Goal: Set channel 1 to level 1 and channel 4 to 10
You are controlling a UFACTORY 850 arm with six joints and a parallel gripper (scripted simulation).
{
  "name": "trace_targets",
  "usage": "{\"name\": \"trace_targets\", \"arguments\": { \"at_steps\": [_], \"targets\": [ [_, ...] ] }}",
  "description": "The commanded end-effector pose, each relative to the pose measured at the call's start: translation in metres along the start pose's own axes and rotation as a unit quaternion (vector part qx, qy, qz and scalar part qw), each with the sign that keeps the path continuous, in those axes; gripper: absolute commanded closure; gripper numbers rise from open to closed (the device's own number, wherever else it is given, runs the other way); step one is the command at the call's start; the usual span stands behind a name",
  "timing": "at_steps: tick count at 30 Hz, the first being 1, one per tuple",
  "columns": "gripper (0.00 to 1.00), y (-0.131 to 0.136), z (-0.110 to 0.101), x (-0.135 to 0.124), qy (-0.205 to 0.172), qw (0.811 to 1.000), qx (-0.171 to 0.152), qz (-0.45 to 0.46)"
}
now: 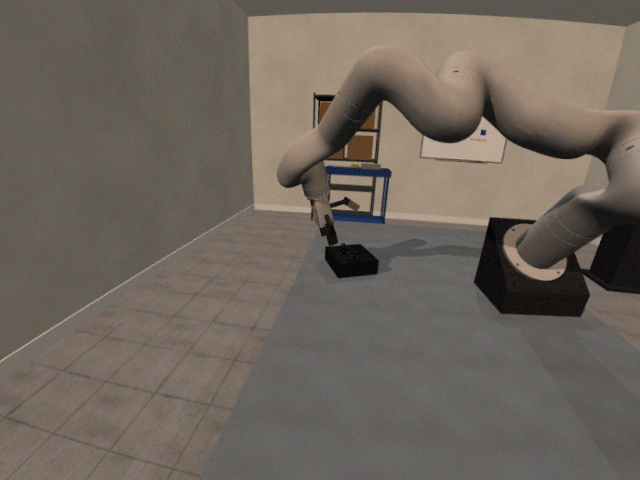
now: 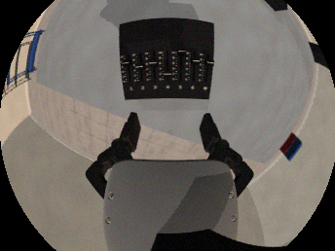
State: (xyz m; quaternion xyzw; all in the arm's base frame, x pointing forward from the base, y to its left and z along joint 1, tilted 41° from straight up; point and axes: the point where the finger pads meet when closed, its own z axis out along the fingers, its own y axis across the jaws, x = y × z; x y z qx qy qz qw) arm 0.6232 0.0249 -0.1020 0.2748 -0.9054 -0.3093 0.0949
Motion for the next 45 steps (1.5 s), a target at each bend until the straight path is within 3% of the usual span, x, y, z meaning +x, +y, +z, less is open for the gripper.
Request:
{"name": "trace_targets", "arguments": {
  "at_steps": [1, 36, 41, 45],
  "targets": [
    [0.0, 0.0, -0.001, 0.0, -0.001, 1.0, 0.001, 0.0],
    [0.0, 0.0, -0.002, 0.0, -0.002, 1.0, 0.0, 0.006],
    [0.0, -0.002, -0.006, 0.008, -0.014, 0.996, -0.004, 0.085],
    [0.0, -0.004, -0.013, 0.022, -0.033, 0.975, -0.015, 0.221]
  ]
}}
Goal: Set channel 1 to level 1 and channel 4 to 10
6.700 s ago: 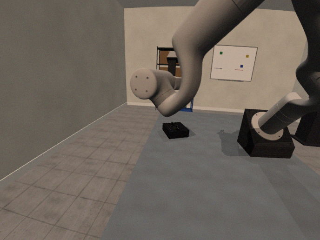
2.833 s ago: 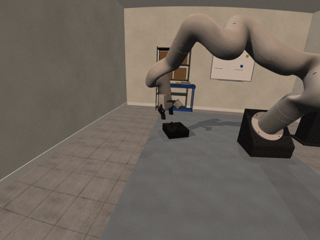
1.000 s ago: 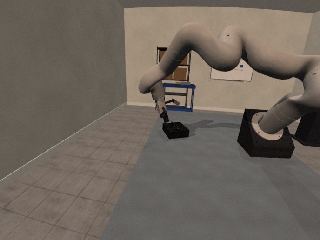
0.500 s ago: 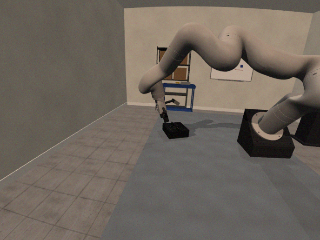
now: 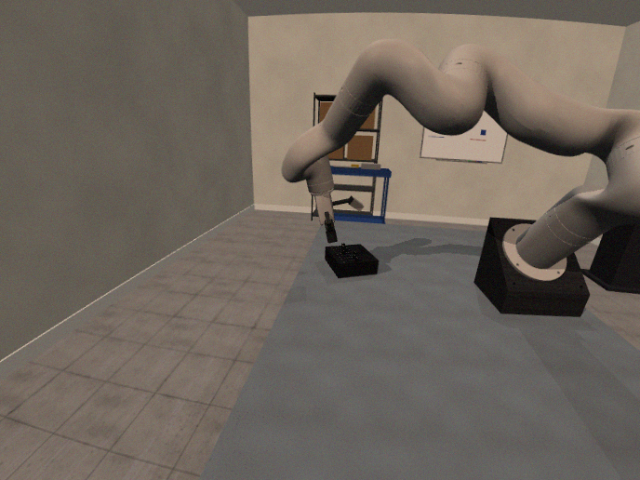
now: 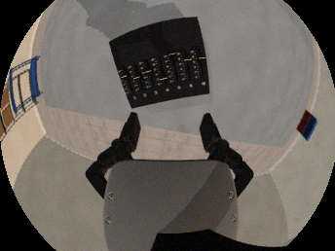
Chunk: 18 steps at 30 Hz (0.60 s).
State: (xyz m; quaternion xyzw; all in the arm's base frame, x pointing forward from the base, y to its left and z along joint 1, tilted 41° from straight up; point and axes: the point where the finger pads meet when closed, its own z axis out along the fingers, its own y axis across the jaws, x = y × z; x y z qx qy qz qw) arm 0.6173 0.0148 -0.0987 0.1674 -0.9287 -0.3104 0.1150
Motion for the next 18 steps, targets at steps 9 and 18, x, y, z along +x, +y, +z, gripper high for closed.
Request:
{"name": "trace_targets", "arguments": {
  "at_steps": [9, 18],
  "targets": [
    [0.0, -0.016, -0.025, 0.046, -0.04, 0.943, -0.036, 0.33],
    [0.0, -0.024, -0.039, 0.084, -0.054, 0.818, -0.08, 0.567]
  ]
}}
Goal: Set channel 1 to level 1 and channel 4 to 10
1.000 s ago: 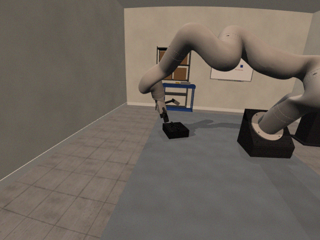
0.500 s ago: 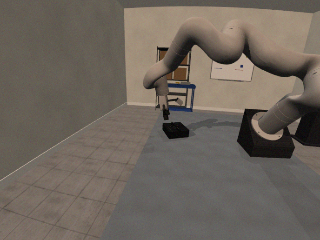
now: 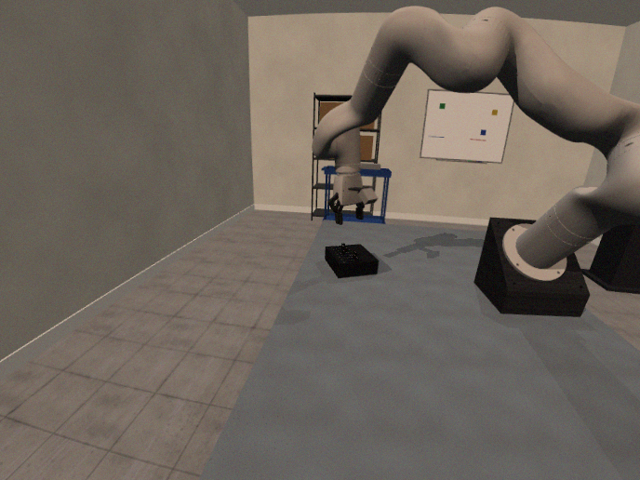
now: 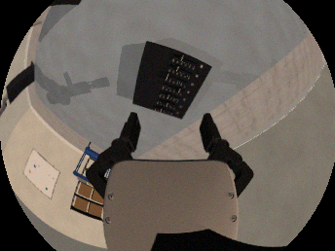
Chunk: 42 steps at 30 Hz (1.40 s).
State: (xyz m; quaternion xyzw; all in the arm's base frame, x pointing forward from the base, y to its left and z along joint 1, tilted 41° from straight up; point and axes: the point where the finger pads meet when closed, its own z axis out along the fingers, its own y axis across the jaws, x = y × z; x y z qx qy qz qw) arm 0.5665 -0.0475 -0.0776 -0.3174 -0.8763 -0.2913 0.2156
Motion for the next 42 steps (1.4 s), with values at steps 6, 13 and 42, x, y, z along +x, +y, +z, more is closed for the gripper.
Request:
{"name": "trace_targets", "arguments": {
  "at_steps": [6, 13, 42],
  "targets": [
    [0.0, -0.013, -0.009, 0.006, -0.019, 0.968, -0.03, 0.248],
    [0.0, -0.013, -0.009, 0.006, -0.029, 0.931, -0.04, 0.362],
    [0.0, -0.049, 0.064, -0.051, -0.006, 0.629, -0.054, 0.776]
  ]
}}
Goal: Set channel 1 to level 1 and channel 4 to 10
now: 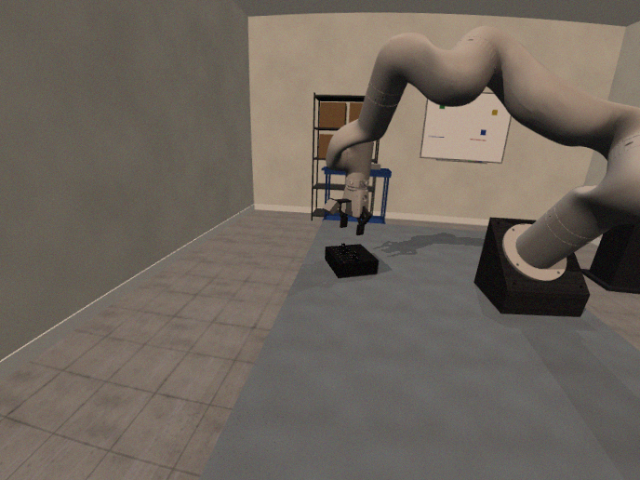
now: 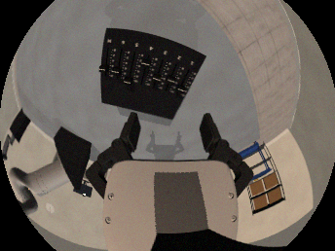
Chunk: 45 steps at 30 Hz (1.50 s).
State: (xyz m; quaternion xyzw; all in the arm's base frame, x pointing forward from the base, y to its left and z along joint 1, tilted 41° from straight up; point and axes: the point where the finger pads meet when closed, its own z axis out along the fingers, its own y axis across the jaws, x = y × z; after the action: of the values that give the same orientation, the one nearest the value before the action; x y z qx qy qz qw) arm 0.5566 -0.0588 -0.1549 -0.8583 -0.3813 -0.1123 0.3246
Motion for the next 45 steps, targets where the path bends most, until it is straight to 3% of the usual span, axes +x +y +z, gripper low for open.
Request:
{"name": "trace_targets", "arguments": {
  "at_steps": [1, 4, 5, 45],
  "targets": [
    [0.0, 0.0089, 0.0144, -0.0081, -0.014, 0.99, 0.011, 0.138],
    [0.0, 0.0095, 0.0156, -0.0088, -0.016, 0.985, 0.013, 0.171],
    [1.0, 0.0095, 0.0156, -0.0088, -0.016, 0.985, 0.013, 0.171],
    [1.0, 0.0095, 0.0157, -0.0088, -0.016, 0.985, 0.013, 0.171]
  ]
}}
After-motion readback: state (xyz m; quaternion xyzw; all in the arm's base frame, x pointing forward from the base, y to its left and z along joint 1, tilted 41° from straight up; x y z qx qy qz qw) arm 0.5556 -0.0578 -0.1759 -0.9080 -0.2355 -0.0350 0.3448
